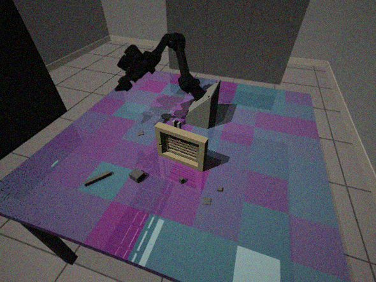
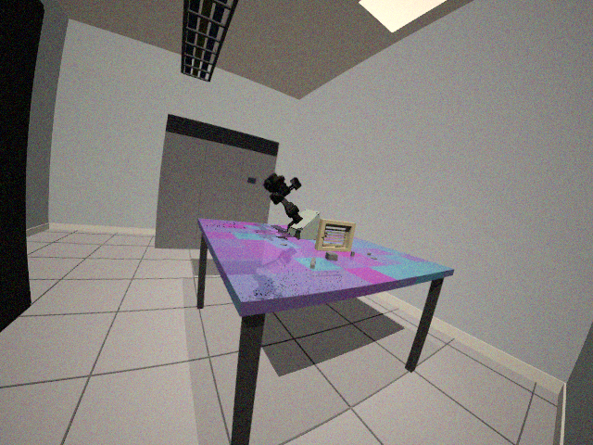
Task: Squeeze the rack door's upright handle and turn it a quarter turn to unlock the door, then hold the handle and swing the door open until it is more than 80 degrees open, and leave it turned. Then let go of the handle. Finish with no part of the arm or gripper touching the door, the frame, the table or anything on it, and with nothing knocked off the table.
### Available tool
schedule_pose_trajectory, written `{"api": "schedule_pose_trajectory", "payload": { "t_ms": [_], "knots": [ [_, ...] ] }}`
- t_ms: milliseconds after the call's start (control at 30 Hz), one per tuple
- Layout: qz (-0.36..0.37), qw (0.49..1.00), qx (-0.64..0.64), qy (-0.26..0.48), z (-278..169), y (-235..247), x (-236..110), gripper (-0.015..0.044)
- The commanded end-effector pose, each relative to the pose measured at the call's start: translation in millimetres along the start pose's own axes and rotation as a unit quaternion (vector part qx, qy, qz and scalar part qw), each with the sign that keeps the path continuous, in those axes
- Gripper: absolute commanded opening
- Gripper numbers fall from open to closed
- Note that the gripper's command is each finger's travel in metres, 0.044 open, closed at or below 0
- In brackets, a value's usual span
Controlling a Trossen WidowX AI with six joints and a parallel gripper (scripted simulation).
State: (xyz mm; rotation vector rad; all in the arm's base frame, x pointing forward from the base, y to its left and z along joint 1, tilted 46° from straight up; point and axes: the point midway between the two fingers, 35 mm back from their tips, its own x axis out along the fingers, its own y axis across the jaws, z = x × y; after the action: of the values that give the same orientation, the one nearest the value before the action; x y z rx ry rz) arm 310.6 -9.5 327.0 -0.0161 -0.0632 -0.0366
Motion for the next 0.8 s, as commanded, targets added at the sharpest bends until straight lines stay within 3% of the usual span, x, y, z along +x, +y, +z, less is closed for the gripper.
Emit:
{"api": "schedule_pose_trajectory", "payload": {
  "t_ms": [0, 100, 767],
  "knots": [
    [0.0, 1.0, 0.001, 0.002, -0.7, 0.3, 0.6, 0.0374],
    [0.001, 0.999, 0.013, 0.032, -11.2, 4.5, 8.4, 0.0297],
    [-0.03, 0.954, 0.055, 0.294, -105.6, 45.2, 44.2, 0.0297]
  ]
}}
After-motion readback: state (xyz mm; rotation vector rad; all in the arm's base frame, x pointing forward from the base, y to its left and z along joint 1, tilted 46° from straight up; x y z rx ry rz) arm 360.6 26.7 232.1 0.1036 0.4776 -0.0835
